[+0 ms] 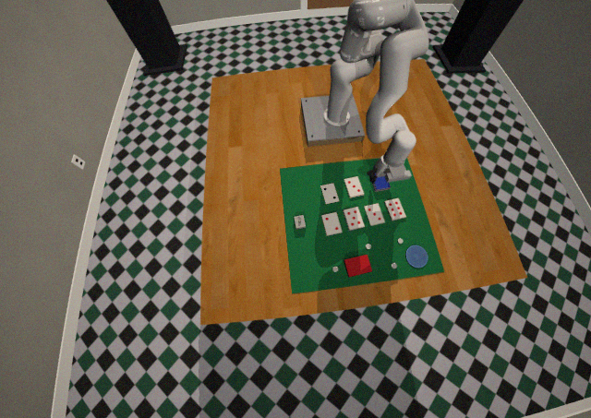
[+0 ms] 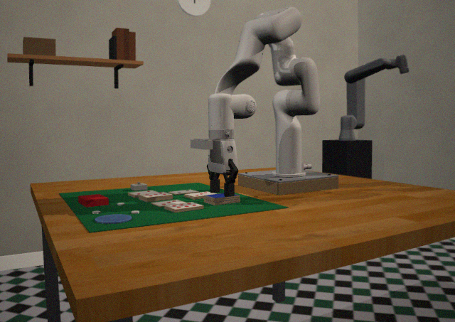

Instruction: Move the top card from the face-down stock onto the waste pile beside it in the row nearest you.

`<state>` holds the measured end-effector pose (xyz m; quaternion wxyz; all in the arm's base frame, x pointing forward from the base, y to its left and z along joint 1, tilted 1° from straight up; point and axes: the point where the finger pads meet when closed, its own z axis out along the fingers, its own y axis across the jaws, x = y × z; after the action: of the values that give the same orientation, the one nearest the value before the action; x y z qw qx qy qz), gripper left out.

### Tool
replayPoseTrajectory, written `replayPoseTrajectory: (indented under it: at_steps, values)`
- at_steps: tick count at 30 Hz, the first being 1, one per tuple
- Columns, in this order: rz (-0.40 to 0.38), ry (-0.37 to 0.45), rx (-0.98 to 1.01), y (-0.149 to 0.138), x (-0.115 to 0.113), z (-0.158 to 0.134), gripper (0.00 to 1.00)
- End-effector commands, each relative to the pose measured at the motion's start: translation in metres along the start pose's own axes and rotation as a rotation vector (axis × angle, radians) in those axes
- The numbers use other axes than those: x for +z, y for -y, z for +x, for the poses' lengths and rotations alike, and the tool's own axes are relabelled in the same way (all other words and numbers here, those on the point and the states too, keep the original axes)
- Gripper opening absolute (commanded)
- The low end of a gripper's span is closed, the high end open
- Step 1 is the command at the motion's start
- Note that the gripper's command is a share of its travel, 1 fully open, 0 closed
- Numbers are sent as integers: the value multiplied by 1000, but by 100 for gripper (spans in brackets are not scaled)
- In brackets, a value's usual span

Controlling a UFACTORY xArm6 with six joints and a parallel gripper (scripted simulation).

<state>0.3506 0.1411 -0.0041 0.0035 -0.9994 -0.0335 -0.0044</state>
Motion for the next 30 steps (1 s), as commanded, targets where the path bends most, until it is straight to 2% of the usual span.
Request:
replayPoseTrajectory:
  at_steps: [1, 24, 25, 30]
  values:
    - [1, -3, 0, 0, -1, 1, 87]
    - [1, -3, 0, 0, 2, 1, 87]
    - [1, -3, 0, 0, 2, 1, 75]
    - [1, -3, 0, 0, 2, 1, 75]
